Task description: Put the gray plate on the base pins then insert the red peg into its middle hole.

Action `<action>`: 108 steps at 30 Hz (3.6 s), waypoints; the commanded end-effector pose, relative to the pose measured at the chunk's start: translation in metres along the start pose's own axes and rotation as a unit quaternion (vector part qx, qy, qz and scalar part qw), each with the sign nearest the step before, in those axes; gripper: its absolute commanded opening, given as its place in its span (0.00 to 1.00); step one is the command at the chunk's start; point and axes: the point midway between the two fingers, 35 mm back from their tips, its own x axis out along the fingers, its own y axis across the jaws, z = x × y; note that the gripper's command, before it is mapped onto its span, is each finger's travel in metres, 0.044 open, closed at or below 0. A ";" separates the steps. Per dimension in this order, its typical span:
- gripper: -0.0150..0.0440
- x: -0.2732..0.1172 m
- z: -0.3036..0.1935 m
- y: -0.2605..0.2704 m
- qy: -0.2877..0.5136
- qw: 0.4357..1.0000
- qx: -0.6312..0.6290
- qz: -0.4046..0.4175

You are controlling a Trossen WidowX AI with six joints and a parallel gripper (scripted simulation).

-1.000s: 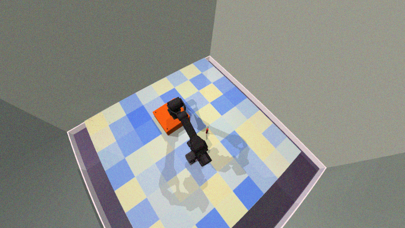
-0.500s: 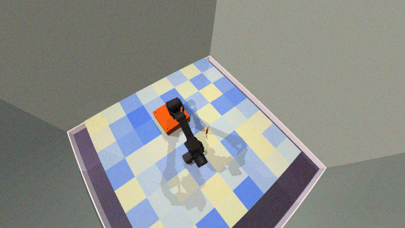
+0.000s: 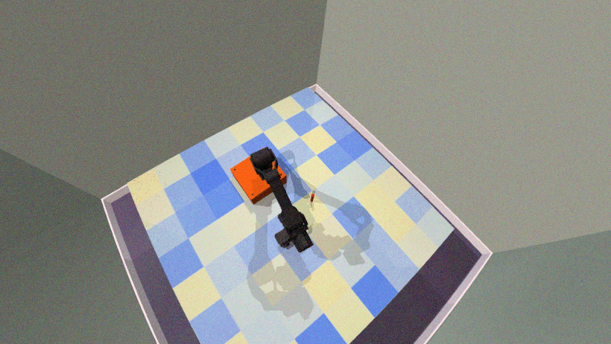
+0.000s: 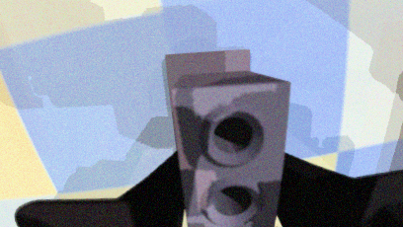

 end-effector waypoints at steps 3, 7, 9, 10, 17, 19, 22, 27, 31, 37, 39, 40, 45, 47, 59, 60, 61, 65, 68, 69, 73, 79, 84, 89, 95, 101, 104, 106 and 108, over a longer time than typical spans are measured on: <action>0.25 0.003 0.001 0.000 -0.002 1.000 -0.002 0.001; 0.25 0.012 0.001 0.000 -0.002 1.000 -0.002 0.001; 0.25 0.016 0.001 0.000 -0.002 1.000 -0.002 0.001; 0.25 0.017 0.001 0.000 -0.002 1.000 -0.002 0.001; 0.25 0.022 0.001 0.001 -0.002 1.000 -0.002 0.001; 0.25 0.025 0.001 0.001 -0.002 1.000 -0.002 0.001; 0.25 0.030 0.001 0.001 -0.002 1.000 -0.002 0.001; 0.25 0.038 0.001 0.000 -0.002 1.000 -0.002 0.001; 0.25 0.036 0.001 0.002 0.000 1.000 0.000 0.004; 0.25 0.036 0.001 0.002 0.000 1.000 0.000 0.004; 0.34 0.036 0.001 0.002 0.000 1.000 0.000 0.004; 0.39 0.036 0.001 0.002 0.000 1.000 0.000 0.004; 0.61 0.036 0.001 0.002 0.000 1.000 0.000 0.004; 0.70 0.036 0.001 0.002 0.000 1.000 0.000 0.004; 1.00 0.026 0.001 0.004 0.000 1.000 0.000 0.004; 1.00 0.013 0.001 0.006 -0.001 1.000 0.000 0.003; 1.00 -0.004 0.001 0.008 -0.001 1.000 0.000 0.003; 1.00 -0.070 0.001 0.005 -0.002 1.000 -0.002 0.001; 1.00 -0.081 0.000 0.005 -0.002 1.000 -0.002 0.001; 1.00 -0.081 0.000 0.007 -0.002 1.000 -0.002 0.001; 1.00 -0.081 0.000 0.007 -0.002 1.000 -0.002 0.001; 1.00 -0.083 -0.040 -0.004 0.001 0.999 -0.051 0.001; 1.00 -0.085 -0.114 -0.041 0.005 0.988 -0.153 0.000; 1.00 -0.084 -0.171 -0.093 0.006 0.968 -0.252 -0.001; 1.00 -0.081 -0.184 -0.110 0.006 0.960 -0.280 -0.002; 1.00 -0.049 -0.184 -0.110 0.006 0.960 -0.280 -0.002; 1.00 -0.044 -0.184 -0.110 0.006 0.960 -0.280 -0.002; 1.00 -0.035 -0.183 -0.111 0.006 0.960 -0.280 -0.002; 1.00 -0.033 -0.183 -0.111 0.006 0.960 -0.280 -0.002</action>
